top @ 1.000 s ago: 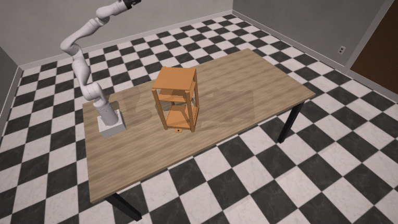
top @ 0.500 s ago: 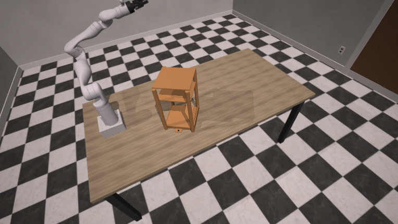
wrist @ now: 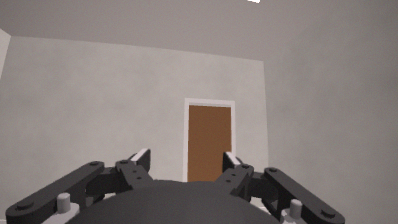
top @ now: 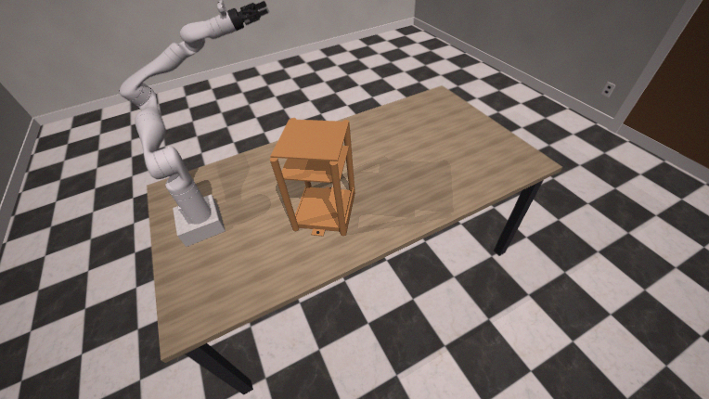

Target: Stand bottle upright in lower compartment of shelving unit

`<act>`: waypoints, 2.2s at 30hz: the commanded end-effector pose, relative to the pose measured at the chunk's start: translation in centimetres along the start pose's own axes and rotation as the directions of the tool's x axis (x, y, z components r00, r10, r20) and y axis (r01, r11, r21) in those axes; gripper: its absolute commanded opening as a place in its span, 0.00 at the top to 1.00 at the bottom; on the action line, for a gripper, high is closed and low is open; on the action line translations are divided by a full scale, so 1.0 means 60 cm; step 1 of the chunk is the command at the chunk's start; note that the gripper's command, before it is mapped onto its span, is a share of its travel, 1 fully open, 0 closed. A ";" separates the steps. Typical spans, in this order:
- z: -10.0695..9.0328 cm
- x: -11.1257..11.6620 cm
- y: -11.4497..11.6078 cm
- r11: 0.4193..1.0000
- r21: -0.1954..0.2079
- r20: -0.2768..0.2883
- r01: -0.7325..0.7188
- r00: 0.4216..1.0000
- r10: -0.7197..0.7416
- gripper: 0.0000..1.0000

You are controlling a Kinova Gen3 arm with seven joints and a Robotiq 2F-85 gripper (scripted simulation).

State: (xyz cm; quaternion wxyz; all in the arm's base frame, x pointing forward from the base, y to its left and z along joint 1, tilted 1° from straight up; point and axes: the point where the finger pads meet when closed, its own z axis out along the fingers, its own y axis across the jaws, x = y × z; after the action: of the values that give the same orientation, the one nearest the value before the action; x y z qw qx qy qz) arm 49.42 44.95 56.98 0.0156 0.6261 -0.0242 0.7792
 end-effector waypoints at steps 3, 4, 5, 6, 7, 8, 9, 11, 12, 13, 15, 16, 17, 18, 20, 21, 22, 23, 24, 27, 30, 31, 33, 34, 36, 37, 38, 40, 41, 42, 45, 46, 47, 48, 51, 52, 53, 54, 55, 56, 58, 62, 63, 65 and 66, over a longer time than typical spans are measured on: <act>0.004 -0.019 0.004 1.000 -0.015 0.002 0.014 1.000 -0.014 0.18; 0.004 -0.019 0.004 1.000 -0.015 0.002 0.014 1.000 -0.014 0.18; 0.004 -0.019 0.004 1.000 -0.015 0.002 0.014 1.000 -0.014 0.18; 0.004 -0.019 0.004 1.000 -0.015 0.002 0.014 1.000 -0.014 0.18; 0.004 -0.019 0.004 1.000 -0.015 0.002 0.014 1.000 -0.014 0.18; 0.004 -0.019 0.004 1.000 -0.015 0.002 0.014 1.000 -0.014 0.18; 0.004 -0.019 0.004 1.000 -0.015 0.002 0.014 1.000 -0.014 0.18; 0.008 -0.050 0.017 0.999 -0.047 0.015 0.012 1.000 -0.011 0.18; 0.008 -0.050 0.017 0.999 -0.047 0.015 0.012 1.000 -0.011 0.18; 0.008 -0.050 0.017 0.999 -0.047 0.015 0.012 1.000 -0.011 0.18; 0.008 -0.050 0.017 0.999 -0.047 0.015 0.012 1.000 -0.011 0.18; 0.008 -0.050 0.017 0.999 -0.047 0.015 0.012 1.000 -0.011 0.18; 0.008 -0.050 0.017 0.999 -0.047 0.015 0.012 1.000 -0.011 0.18; 0.008 -0.050 0.017 0.999 -0.047 0.015 0.012 1.000 -0.011 0.18; 0.012 -0.081 0.030 0.997 -0.080 0.028 0.011 1.000 -0.009 0.18; 0.012 -0.081 0.030 0.997 -0.080 0.028 0.011 1.000 -0.009 0.18; 0.012 -0.081 0.030 0.997 -0.080 0.028 0.011 1.000 -0.009 0.18; 0.012 -0.081 0.030 0.997 -0.080 0.028 0.011 1.000 -0.009 0.18; 0.012 -0.081 0.030 0.997 -0.080 0.028 0.011 1.000 -0.009 0.18; 0.012 -0.081 0.030 0.997 -0.080 0.028 0.011 1.000 -0.009 0.18; 0.014 -0.111 0.045 0.994 -0.112 0.040 0.011 0.999 -0.006 0.18; 0.014 -0.111 0.045 0.994 -0.112 0.040 0.011 0.999 -0.006 0.18; 0.014 -0.111 0.045 0.994 -0.112 0.040 0.011 0.999 -0.006 0.18; 0.014 -0.111 0.045 0.994 -0.112 0.040 0.011 0.999 -0.006 0.18; 0.014 -0.111 0.045 0.994 -0.112 0.040 0.011 0.999 -0.006 0.18; 0.017 -0.141 0.060 0.990 -0.144 0.052 0.012 0.999 -0.004 0.18; 0.017 -0.141 0.060 0.990 -0.144 0.052 0.012 0.999 -0.004 0.18; 0.017 -0.141 0.060 0.990 -0.144 0.052 0.012 0.999 -0.004 0.18; 0.017 -0.141 0.060 0.990 -0.144 0.052 0.012 0.999 -0.004 0.18; 0.017 -0.141 0.060 0.990 -0.144 0.052 0.012 0.999 -0.004 0.18; 0.017 -0.141 0.060 0.990 -0.144 0.052 0.012 0.999 -0.004 0.18; 0.018 -0.169 0.075 0.984 -0.175 0.062 0.013 0.998 -0.003 0.18; 0.018 -0.169 0.075 0.984 -0.175 0.062 0.013 0.998 -0.003 0.18; 0.018 -0.169 0.075 0.984 -0.175 0.062 0.013 0.998 -0.003 0.18; 0.018 -0.169 0.075 0.984 -0.175 0.062 0.013 0.998 -0.003 0.18; 0.018 -0.169 0.075 0.984 -0.175 0.062 0.013 0.998 -0.003 0.18; 0.018 -0.169 0.075 0.984 -0.175 0.062 0.013 0.998 -0.003 0.18; 0.019 -0.196 0.091 0.978 -0.206 0.072 0.016 0.997 -0.001 0.18; 0.019 -0.196 0.091 0.978 -0.206 0.072 0.016 0.997 -0.001 0.18; 0.019 -0.196 0.091 0.978 -0.206 0.072 0.016 0.997 -0.001 0.18; 0.019 -0.196 0.091 0.978 -0.206 0.072 0.016 0.997 -0.001 0.18; 0.019 -0.222 0.106 0.972 -0.236 0.082 0.020 0.997 0.000 0.18; 0.019 -0.222 0.106 0.972 -0.236 0.082 0.020 0.997 0.000 0.18; 0.019 -0.222 0.106 0.972 -0.236 0.082 0.020 0.997 0.000 0.18; 0.019 -0.222 0.106 0.972 -0.236 0.082 0.020 0.997 0.000 0.18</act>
State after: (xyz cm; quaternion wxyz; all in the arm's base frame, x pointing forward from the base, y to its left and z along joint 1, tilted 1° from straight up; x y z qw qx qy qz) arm 52.98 38.63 44.16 0.0905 0.6524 -0.1153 0.7436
